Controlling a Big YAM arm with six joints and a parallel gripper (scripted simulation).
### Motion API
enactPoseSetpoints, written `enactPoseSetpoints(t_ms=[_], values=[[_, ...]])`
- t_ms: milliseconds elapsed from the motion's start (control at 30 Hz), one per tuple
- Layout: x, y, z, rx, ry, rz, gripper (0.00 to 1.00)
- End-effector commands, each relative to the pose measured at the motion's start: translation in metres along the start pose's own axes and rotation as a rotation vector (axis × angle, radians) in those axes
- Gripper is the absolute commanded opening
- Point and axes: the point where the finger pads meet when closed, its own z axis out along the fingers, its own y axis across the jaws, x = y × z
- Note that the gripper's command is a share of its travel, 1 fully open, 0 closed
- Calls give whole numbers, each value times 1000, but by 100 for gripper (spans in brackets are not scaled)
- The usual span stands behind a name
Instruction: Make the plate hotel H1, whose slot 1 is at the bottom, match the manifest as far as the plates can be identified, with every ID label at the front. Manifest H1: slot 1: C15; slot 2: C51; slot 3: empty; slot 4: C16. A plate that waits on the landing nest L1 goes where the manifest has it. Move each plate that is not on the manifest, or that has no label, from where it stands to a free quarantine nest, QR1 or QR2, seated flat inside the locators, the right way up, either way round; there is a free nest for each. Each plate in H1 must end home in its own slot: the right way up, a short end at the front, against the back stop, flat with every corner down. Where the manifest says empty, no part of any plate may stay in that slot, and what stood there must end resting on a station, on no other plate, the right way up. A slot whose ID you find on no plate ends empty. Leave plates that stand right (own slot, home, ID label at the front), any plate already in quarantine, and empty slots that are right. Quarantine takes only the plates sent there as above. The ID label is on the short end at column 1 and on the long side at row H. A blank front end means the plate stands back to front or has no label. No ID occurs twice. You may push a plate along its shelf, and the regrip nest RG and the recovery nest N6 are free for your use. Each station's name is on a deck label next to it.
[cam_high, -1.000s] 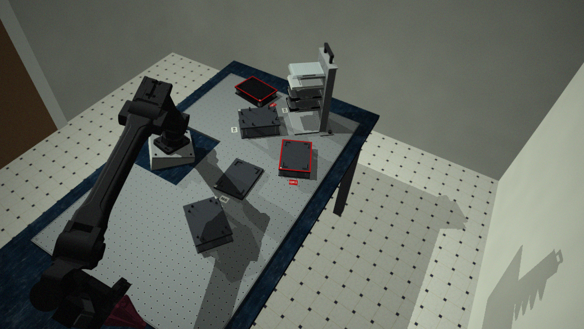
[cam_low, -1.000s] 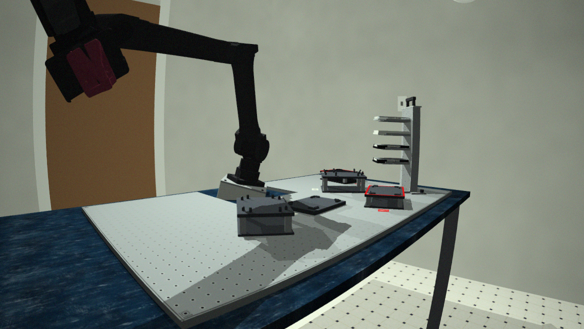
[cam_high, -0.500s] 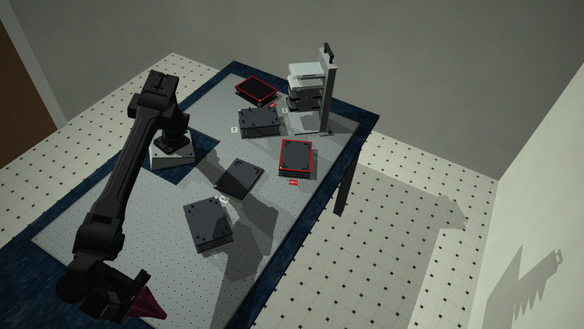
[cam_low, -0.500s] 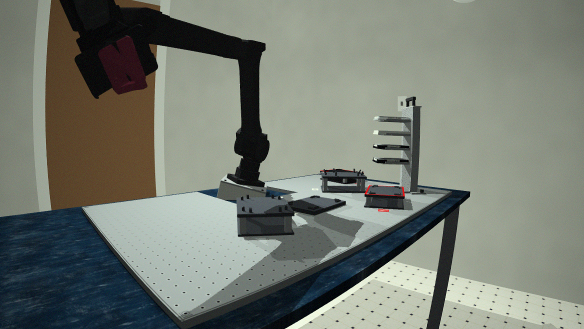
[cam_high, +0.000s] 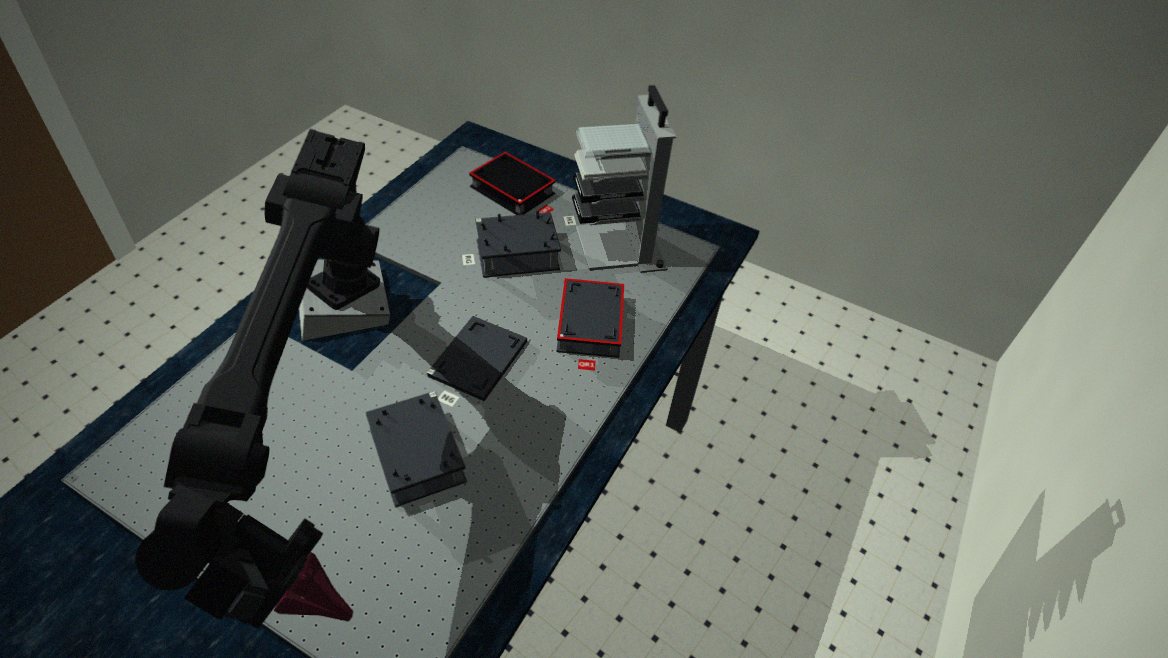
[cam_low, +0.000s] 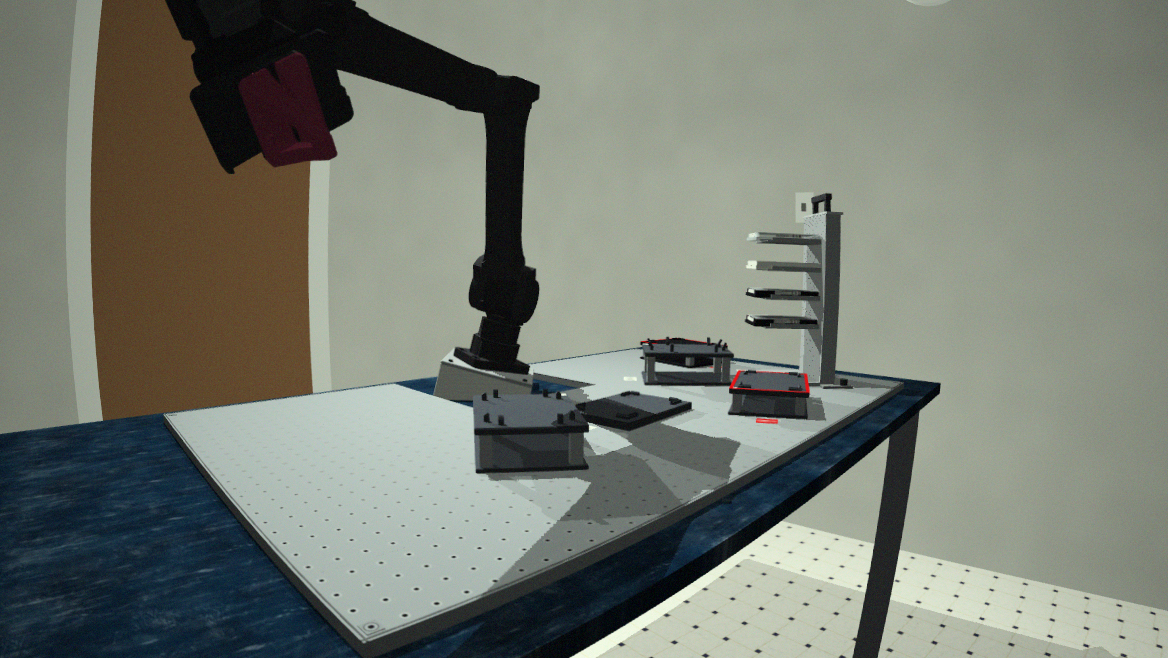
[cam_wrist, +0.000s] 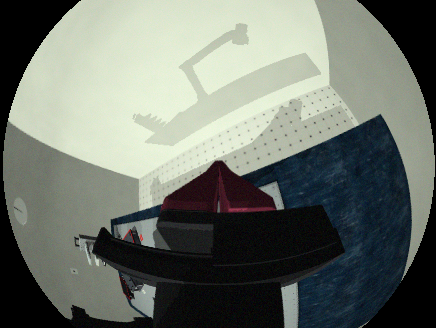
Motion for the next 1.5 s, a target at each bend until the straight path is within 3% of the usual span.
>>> enactPoseSetpoints(t_ms=[0, 167, 267, 300, 333, 367, 433, 533, 567, 833, 867, 967, 1000, 1333, 1400, 1433, 1467], values=[[-25, 48, -2, -10, -26, -80, 0], [-21, 61, 4, -10, -27, -80, 0], [-23, 58, -2, -5, -34, -78, 0], [-48, 63, -20, 9, -70, -121, 0], [-48, 64, -22, 9, -65, -109, 0], [-45, 67, -20, 24, -38, -122, 0], [-38, 84, 1, 20, 13, -130, 0], [-35, 93, 5, 20, 12, -130, 0], [-7, 80, 13, 20, 42, -73, 0], [-4, 97, 20, 19, 27, -76, 0], [-25, 116, 13, 32, 33, -129, 0], [-20, 124, 17, 49, 69, -131, 0], [8, 111, 25, 49, 100, -75, 0], [19, 138, 35, 48, 84, -77, 0], [19, 138, 35, 48, 84, -77, 0], [4, 143, 26, 54, 60, -100, 0], [0, 159, 30, 58, 90, -131, 0]])
